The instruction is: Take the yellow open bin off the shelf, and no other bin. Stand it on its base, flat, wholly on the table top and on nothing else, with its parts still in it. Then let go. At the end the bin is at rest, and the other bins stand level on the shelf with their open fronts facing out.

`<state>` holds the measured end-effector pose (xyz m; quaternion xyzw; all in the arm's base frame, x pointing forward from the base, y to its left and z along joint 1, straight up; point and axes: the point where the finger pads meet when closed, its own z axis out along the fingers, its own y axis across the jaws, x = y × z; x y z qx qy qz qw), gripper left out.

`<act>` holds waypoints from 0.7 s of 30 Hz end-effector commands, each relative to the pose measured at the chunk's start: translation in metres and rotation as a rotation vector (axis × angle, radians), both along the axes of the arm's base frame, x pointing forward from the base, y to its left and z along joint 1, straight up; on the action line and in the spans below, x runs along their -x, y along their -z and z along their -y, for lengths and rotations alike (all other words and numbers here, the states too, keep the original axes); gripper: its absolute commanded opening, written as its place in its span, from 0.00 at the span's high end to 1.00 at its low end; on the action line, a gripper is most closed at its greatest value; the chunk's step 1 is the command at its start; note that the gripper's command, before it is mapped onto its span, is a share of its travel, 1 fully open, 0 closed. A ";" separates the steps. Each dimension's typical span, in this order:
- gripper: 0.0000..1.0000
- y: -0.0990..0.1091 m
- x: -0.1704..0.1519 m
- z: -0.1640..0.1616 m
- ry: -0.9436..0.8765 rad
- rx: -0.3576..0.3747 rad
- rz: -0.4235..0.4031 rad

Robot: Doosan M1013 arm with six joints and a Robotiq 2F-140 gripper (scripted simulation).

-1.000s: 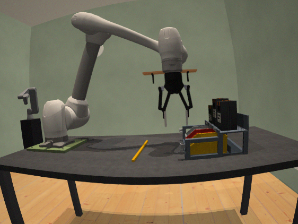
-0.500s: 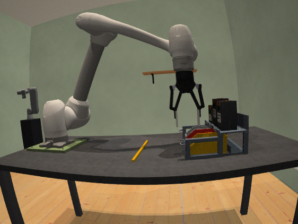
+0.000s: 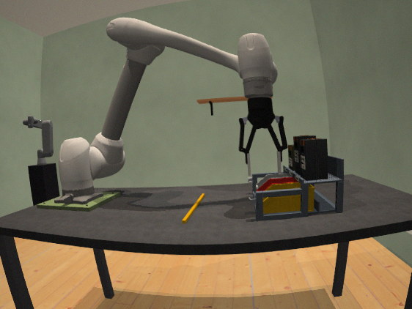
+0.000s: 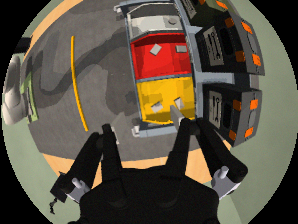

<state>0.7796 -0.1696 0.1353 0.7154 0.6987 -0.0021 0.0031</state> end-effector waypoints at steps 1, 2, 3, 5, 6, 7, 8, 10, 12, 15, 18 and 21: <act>0.43 0.000 0.000 0.000 0.000 0.000 0.000; 0.43 0.000 0.000 0.000 0.000 0.000 0.000; 0.43 0.000 0.000 0.000 0.000 0.000 0.000; 0.43 0.000 0.000 0.000 0.000 0.000 0.000; 0.43 0.000 0.000 0.000 0.000 0.000 0.000; 0.43 0.000 0.000 0.000 0.000 0.000 0.000; 0.43 0.000 0.001 -0.001 0.000 0.000 0.000; 0.43 0.000 0.004 -0.002 0.000 0.000 0.000; 0.43 0.000 0.008 -0.004 0.000 0.000 0.000; 0.43 0.000 0.008 -0.004 0.000 0.000 0.000; 0.43 0.000 0.008 -0.004 0.000 0.000 0.000; 0.43 0.000 0.008 -0.004 0.000 0.000 0.000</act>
